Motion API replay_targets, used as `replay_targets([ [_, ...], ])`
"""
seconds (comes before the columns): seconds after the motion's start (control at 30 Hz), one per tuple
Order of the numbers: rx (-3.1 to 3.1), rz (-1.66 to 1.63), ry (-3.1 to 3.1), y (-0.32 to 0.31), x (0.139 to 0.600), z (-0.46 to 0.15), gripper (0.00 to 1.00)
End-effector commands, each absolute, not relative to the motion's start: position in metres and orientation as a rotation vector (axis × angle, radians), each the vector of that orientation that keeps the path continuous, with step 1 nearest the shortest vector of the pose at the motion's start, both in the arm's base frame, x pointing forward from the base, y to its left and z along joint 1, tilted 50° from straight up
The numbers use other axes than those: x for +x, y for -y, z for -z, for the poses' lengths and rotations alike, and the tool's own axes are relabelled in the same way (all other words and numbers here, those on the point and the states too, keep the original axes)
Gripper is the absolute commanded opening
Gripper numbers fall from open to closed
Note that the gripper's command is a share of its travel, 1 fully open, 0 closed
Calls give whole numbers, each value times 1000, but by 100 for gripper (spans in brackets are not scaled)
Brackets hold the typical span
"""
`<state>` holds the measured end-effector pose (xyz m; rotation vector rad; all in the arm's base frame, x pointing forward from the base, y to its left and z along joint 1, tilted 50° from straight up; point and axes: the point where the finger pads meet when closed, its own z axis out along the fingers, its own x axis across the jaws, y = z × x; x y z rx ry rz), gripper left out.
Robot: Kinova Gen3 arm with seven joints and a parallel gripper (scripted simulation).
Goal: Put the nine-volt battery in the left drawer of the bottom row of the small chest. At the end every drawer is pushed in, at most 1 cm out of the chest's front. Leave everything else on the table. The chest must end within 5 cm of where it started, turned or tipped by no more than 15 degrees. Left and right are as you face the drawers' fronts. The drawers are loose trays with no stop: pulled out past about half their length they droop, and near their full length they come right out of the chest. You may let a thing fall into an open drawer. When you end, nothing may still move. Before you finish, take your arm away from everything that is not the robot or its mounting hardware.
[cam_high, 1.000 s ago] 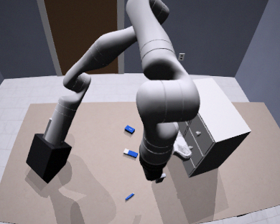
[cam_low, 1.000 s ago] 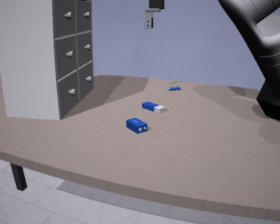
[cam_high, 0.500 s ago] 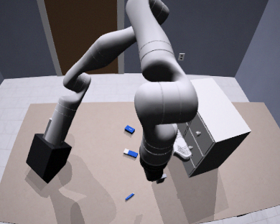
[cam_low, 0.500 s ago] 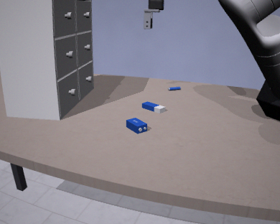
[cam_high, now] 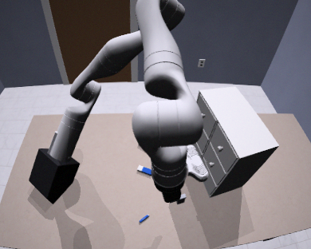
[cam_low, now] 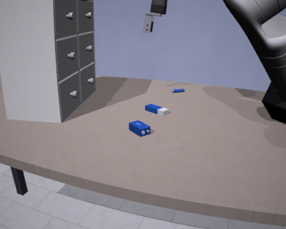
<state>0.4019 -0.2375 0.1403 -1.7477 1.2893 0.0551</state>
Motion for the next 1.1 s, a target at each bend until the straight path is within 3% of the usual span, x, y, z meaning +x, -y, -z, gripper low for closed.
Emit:
replay_targets([
  [0.0,-1708,-25,-1288,237,402,-137,100],
  [1.07,-1307,262,-1186,211,438,-127,100],
])
